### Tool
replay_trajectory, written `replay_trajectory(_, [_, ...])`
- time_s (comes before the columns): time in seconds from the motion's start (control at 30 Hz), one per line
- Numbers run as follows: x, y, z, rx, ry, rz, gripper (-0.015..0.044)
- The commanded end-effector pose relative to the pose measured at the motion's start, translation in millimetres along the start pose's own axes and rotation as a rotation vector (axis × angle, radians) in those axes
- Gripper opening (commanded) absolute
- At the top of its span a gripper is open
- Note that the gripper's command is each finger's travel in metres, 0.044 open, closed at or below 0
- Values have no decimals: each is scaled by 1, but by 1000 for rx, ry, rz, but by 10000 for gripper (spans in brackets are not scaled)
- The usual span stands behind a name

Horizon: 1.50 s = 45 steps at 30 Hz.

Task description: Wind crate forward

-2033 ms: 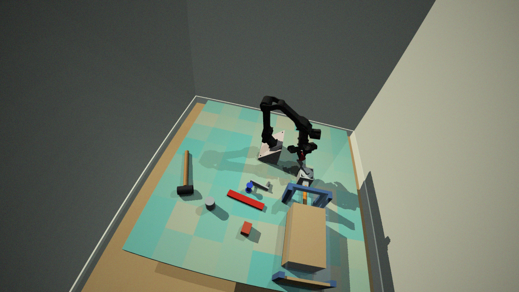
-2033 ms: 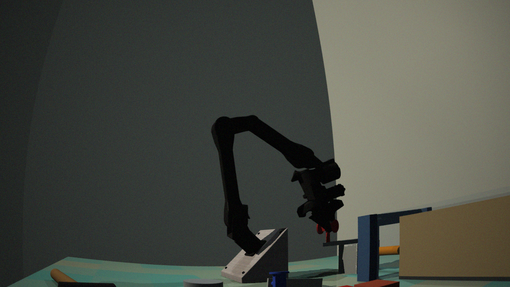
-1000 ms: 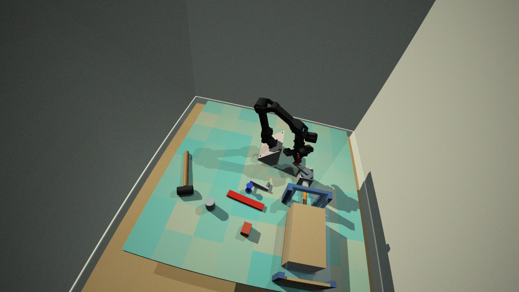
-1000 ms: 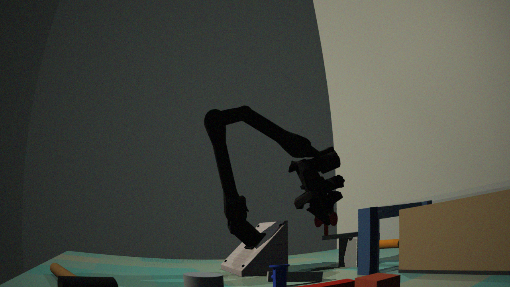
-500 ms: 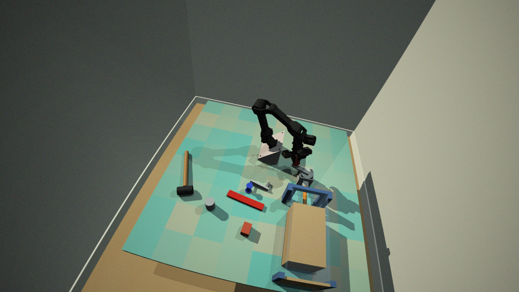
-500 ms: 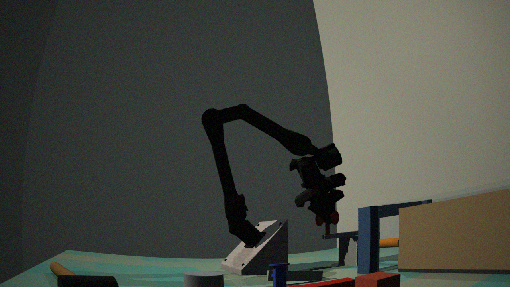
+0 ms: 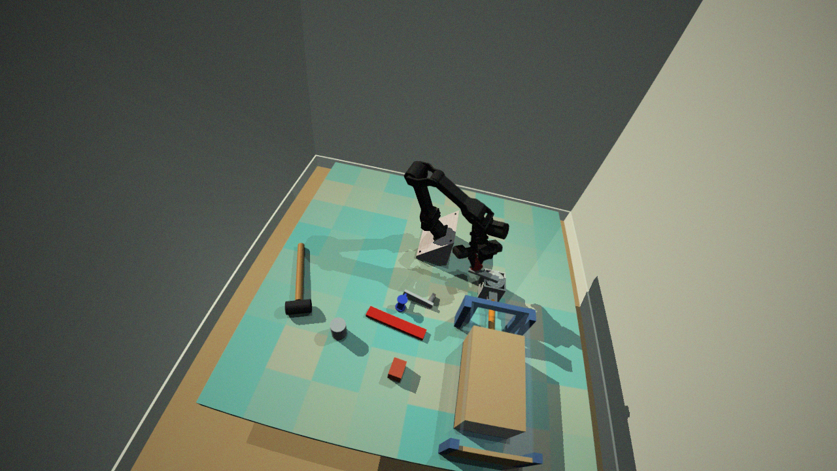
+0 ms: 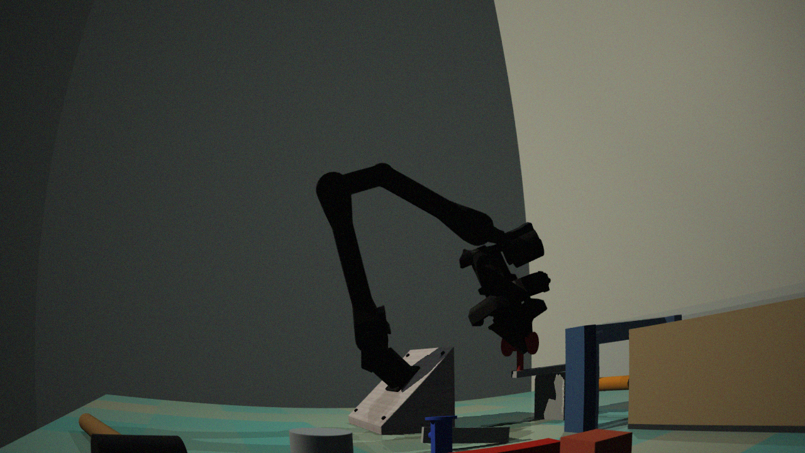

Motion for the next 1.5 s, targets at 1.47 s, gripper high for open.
replay_trajectory(1.47, [-19,-56,-27,-14,18,-23,0])
Point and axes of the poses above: the point midway between the two fingers, 35 mm back from their tips, its own z axis back along the fingers, its own x axis across the jaws, y = z × x, the point moved 9 cm from there along z, back along the fingers, and after that the axes turned 1 degree about z, right-handed, at the moved point
